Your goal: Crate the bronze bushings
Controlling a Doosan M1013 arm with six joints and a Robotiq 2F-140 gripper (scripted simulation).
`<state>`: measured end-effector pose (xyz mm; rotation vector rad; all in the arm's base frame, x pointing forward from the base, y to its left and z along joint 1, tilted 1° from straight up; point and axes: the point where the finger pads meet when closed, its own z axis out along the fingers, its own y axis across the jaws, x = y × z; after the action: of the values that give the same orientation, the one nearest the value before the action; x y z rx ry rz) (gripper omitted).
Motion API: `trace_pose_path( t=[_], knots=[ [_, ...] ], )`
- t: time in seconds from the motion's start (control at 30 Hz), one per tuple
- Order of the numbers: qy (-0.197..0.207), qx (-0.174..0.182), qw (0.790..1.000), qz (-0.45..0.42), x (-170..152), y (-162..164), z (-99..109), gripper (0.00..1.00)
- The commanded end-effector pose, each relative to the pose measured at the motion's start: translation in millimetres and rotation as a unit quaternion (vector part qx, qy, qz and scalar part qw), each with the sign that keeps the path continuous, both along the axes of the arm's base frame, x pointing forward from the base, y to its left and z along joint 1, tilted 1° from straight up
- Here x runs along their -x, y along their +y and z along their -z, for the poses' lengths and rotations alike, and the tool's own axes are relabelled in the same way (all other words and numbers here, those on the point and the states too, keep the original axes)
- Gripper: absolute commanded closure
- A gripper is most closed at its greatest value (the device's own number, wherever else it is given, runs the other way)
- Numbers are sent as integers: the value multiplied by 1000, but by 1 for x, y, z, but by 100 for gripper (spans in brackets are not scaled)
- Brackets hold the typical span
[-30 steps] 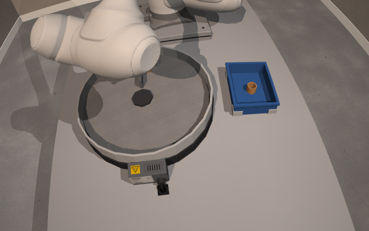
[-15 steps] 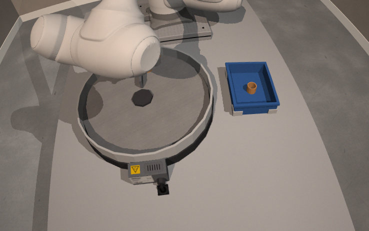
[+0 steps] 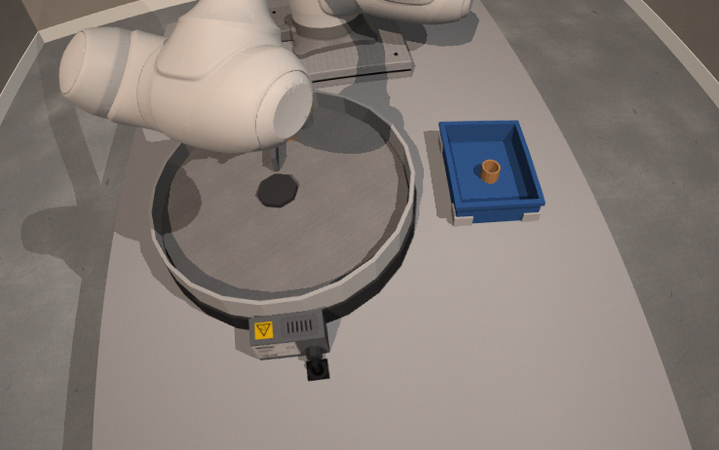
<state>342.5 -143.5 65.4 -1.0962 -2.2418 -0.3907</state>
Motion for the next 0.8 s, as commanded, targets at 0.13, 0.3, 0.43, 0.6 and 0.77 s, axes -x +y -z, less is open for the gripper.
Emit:
trace_pose_path(
  t=[0.13,0.3,0.43,0.6,0.77],
  knots=[
    [0,0,1000,0,0,0,0,100],
    [0,0,1000,0,0,0,0,100],
    [0,0,1000,0,0,0,0,100],
    [0,0,1000,0,0,0,-2,100],
    [0,0,1000,0,0,0,-16,100]
  ],
)
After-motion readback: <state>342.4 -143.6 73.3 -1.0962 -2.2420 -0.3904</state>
